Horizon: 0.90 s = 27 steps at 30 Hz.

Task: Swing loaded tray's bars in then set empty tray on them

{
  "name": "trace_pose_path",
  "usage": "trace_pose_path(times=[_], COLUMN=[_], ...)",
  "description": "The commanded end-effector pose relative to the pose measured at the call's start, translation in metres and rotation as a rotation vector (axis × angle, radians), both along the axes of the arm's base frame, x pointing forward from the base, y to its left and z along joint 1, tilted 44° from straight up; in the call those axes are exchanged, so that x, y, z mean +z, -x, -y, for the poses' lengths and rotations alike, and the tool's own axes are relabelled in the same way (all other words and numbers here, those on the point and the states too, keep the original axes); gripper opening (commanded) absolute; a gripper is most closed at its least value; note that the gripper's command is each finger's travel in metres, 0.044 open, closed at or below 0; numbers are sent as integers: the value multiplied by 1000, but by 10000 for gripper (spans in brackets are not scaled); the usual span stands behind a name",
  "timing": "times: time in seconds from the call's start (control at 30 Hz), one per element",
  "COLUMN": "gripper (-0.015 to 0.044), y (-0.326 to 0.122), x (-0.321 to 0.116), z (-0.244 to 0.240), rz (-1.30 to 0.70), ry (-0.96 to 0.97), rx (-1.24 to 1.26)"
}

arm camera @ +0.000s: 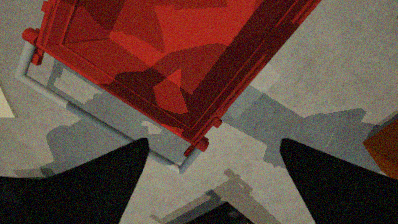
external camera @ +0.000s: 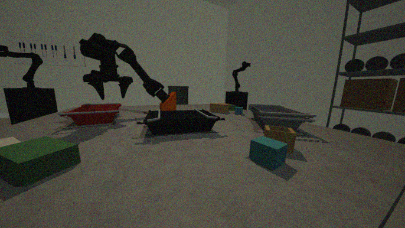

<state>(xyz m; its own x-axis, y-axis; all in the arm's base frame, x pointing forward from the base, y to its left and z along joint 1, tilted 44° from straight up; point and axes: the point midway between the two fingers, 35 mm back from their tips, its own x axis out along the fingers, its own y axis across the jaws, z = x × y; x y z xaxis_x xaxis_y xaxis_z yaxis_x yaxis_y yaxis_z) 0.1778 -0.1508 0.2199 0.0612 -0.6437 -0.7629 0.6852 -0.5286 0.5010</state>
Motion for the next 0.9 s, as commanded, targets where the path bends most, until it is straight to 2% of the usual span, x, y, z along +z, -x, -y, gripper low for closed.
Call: trace_pose_path(times=[0.0,0.1,0.17,0.47,0.87], gripper=[440,440,440,440,440], y=[46,79,86,85,80], x=[-2,-5,-7,-9,-32], z=[7,8,8,10,32], rz=[207,371,408,408,405], ry=[18,46,54,52,43], rx=[-263,-463,-508,-509,-515])
